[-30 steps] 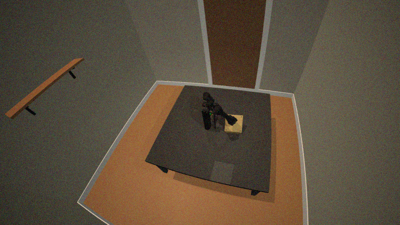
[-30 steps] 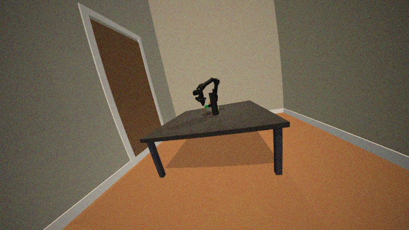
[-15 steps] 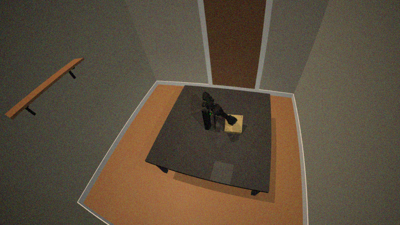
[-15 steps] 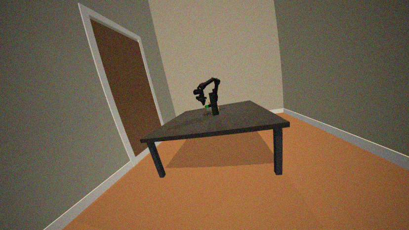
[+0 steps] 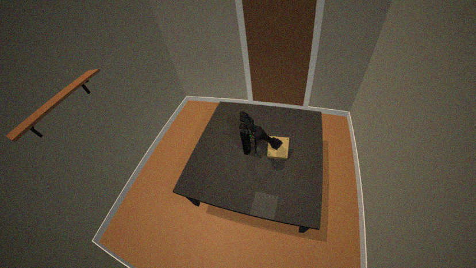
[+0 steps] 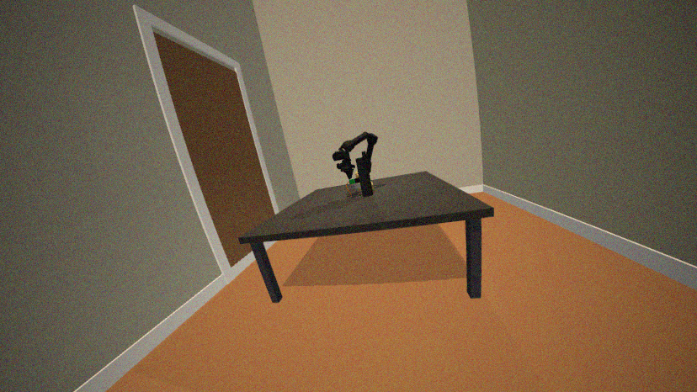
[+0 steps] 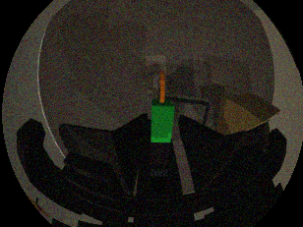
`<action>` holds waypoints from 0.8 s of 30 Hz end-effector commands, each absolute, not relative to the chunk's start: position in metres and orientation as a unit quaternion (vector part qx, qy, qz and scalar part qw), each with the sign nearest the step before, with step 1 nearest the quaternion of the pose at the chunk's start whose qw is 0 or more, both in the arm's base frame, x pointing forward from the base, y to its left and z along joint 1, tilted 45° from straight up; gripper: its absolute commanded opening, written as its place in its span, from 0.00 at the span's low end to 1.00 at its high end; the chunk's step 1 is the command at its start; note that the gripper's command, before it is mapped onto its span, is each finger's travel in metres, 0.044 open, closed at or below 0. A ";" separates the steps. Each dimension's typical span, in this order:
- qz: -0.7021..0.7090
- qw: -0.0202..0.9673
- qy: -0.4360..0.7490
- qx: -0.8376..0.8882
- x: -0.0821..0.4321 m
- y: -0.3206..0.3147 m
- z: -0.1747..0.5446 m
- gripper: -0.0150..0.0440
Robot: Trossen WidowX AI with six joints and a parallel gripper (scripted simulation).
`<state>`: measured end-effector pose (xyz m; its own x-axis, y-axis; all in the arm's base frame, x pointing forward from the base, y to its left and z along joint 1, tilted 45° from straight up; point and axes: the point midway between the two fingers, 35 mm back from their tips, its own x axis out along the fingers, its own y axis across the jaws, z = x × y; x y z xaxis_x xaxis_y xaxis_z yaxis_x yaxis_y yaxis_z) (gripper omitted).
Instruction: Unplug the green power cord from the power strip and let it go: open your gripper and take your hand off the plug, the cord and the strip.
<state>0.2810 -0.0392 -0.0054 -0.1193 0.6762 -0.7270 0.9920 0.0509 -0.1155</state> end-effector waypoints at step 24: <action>-0.313 0.251 0.681 0.613 0.278 -0.027 -0.010 0.39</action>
